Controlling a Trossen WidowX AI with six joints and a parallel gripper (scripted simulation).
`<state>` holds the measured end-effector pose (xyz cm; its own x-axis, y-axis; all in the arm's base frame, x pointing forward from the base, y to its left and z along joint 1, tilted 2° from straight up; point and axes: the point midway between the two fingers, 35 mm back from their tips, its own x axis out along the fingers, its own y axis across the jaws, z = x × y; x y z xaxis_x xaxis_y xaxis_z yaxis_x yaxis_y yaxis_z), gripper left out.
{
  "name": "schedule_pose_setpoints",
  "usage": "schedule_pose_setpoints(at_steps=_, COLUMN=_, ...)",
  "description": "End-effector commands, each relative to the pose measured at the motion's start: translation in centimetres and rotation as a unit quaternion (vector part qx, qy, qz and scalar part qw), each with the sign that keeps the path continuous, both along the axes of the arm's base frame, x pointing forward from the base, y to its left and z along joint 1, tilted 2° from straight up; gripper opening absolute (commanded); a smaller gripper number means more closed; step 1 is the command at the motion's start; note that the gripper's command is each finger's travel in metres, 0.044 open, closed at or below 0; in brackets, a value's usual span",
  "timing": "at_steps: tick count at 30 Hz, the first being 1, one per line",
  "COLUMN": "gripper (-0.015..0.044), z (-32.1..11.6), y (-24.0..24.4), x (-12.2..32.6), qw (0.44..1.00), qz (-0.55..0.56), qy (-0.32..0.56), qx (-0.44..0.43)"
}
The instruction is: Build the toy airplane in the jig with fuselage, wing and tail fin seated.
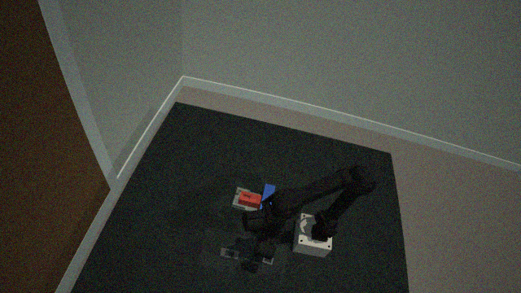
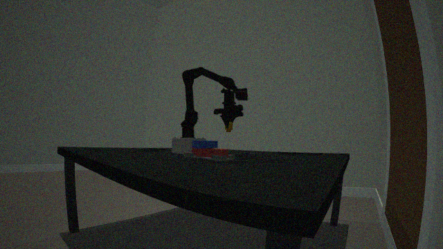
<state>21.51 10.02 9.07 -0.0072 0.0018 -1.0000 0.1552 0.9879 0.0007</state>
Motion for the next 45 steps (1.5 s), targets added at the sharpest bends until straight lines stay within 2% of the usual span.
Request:
schedule_pose_setpoints(at_steps=1, gripper=0.0, z=-0.1, y=-0.4, x=0.7, qw=1.0, qz=-0.002, qy=-0.001, qx=0.004)
schedule_pose_setpoints(at_steps=45, gripper=0.0, z=-1.8, y=-9.1, x=7.3, qw=1.0, qz=0.025, qy=-0.002, qx=0.002)
